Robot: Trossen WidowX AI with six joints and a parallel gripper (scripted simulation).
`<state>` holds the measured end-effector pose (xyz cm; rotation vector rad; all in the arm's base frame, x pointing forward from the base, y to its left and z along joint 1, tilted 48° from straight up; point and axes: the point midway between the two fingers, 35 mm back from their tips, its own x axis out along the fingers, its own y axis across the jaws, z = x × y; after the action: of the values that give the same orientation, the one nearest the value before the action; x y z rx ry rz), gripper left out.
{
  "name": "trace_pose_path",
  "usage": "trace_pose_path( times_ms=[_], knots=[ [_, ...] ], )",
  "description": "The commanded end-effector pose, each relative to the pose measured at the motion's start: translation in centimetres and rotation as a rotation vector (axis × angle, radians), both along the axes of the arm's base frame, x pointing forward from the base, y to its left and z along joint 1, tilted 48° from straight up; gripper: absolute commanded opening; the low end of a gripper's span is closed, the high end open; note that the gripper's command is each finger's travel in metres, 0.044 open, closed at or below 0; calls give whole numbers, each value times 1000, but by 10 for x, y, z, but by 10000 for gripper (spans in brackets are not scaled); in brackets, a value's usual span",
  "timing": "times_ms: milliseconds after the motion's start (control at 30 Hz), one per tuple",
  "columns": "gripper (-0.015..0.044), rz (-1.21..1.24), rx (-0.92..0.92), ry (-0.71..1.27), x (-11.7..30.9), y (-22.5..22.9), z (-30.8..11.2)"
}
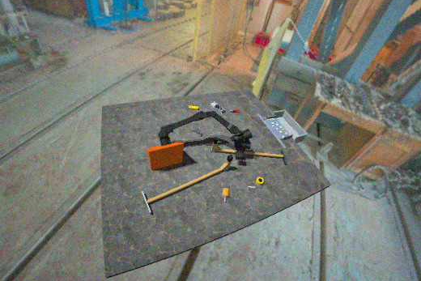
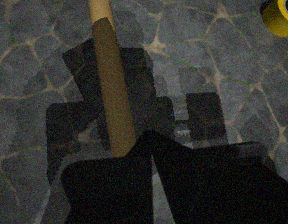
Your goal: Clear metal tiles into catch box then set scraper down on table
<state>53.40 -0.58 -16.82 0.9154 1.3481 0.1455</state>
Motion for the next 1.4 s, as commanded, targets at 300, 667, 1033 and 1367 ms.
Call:
trace_pose_path(
  times_ms=[300,667,1033,1367],
  knots=[
    [0,1,-1,-4,4,0,7],
    [0,13,-11,-37,12,-29,33],
    [0,25,-19,-69,15,-58,60],
    [0,34,-19,-83,14,-68,65]
  ],
)
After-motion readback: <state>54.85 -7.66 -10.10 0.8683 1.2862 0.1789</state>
